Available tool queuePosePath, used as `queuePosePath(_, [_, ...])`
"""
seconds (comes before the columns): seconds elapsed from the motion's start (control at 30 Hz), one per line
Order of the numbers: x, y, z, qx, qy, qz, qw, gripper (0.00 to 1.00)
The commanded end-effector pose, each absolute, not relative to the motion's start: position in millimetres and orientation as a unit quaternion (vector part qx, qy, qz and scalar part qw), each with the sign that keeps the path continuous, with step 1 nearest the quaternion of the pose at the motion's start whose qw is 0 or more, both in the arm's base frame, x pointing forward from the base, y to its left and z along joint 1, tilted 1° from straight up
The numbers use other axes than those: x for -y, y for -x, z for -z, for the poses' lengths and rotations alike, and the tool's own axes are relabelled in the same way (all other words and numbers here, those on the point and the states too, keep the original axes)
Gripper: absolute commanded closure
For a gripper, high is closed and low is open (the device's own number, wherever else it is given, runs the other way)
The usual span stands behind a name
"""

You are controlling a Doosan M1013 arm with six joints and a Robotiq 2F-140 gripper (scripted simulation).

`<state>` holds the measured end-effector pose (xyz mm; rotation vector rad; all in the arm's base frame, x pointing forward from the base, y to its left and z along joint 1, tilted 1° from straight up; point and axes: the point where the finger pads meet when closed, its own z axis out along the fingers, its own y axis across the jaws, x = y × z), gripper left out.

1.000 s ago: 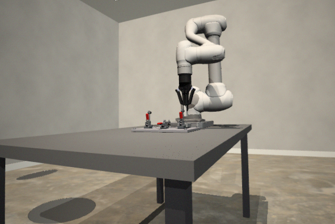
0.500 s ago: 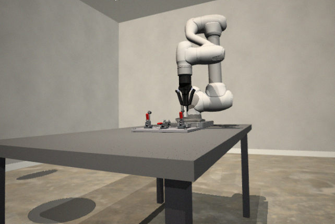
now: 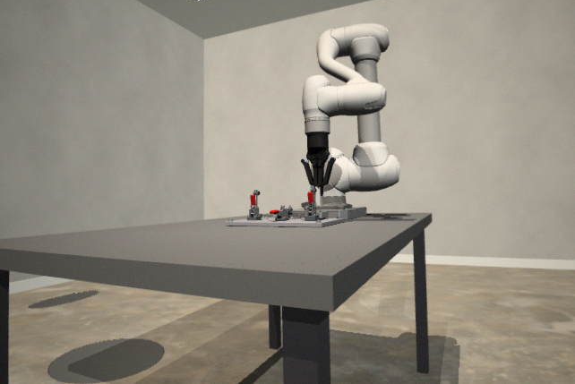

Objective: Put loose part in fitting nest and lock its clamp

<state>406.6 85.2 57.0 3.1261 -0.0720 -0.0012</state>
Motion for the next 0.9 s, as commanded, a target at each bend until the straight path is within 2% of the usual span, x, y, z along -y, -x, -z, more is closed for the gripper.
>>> queuePosePath(0.0, [-85.3,-406.6,-56.8,0.023,-1.000,0.000,0.007,0.90])
queuePosePath(0.87, [-120.1,-408.3,-56.3,0.023,-1.000,0.000,0.007,0.90])
